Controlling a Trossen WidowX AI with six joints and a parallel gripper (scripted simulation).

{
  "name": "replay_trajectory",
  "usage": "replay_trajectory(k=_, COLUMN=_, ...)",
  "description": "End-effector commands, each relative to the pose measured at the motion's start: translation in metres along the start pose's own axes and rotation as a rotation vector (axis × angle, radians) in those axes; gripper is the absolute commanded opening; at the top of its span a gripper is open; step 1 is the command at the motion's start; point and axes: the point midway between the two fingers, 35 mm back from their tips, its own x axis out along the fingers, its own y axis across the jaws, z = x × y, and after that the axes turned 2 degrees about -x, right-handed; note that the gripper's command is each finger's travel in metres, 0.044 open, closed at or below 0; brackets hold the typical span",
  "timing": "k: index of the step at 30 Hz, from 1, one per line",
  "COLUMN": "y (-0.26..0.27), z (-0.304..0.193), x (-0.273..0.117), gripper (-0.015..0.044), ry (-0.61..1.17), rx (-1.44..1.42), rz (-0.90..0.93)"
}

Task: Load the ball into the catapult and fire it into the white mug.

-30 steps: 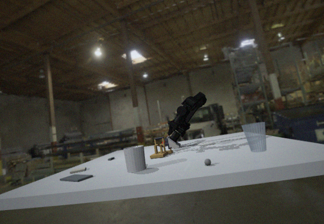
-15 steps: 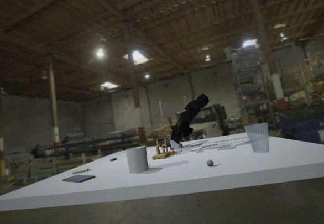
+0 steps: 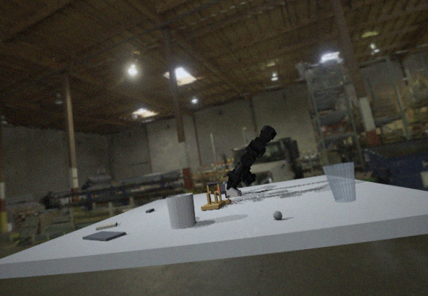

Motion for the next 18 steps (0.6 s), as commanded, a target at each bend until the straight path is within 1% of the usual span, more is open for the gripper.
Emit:
replay_trajectory(k=1, y=0.002, z=0.005, x=0.006, gripper=0.0, ry=-0.003, rx=0.002, rz=0.007)
replay_trajectory(k=18, y=0.006, z=0.025, x=0.025, gripper=0.0, ry=-0.004, rx=0.002, rz=0.008)
